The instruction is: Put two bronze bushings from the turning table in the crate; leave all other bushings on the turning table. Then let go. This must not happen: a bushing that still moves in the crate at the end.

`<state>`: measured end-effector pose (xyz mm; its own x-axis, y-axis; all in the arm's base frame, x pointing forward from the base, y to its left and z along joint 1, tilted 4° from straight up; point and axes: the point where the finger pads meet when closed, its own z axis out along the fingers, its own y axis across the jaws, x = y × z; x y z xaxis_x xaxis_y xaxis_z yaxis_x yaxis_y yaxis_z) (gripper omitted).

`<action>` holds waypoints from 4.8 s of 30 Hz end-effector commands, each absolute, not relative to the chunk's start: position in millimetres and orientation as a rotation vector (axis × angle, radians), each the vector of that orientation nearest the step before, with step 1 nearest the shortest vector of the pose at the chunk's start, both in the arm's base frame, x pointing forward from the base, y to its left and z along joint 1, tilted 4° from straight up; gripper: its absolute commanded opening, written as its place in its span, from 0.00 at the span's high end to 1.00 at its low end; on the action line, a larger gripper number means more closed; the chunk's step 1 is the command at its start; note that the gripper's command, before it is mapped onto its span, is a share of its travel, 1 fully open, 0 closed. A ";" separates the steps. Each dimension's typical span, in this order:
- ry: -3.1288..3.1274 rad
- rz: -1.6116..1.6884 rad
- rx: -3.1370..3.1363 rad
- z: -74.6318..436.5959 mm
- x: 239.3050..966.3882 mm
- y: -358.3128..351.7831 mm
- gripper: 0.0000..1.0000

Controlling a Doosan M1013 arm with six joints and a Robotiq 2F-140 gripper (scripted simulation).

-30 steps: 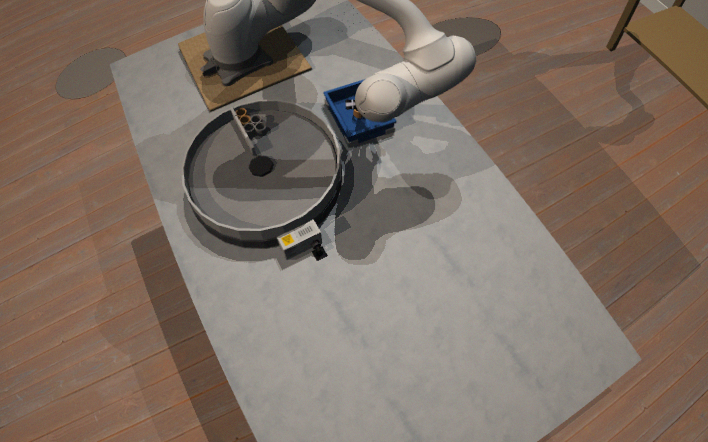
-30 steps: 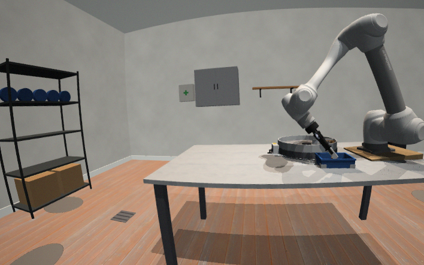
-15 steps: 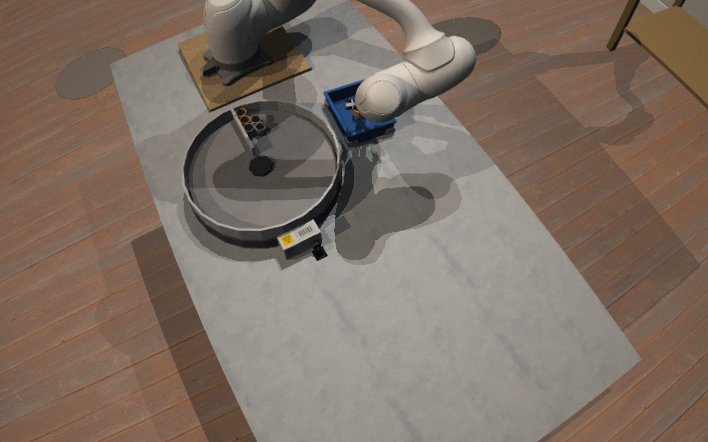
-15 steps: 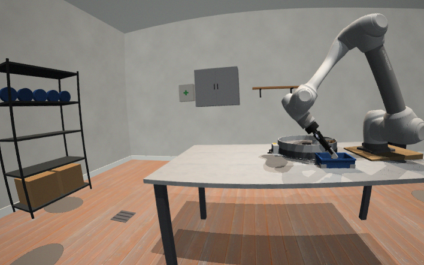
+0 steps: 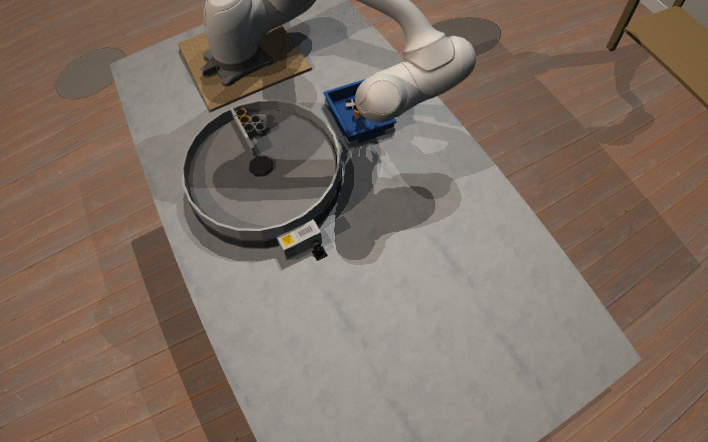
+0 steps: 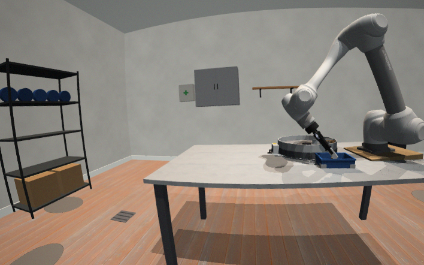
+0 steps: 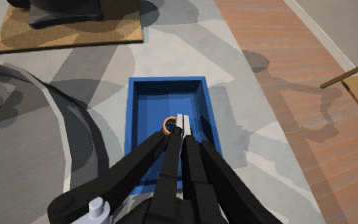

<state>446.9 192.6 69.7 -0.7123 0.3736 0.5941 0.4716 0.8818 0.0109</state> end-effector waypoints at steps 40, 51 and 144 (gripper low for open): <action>-2.444 -0.215 -0.608 63.9 447.3 192.6 1.00; -2.444 -0.215 -0.608 63.9 447.3 192.6 1.00; -2.444 -0.215 -0.608 150.5 442.0 193.7 0.93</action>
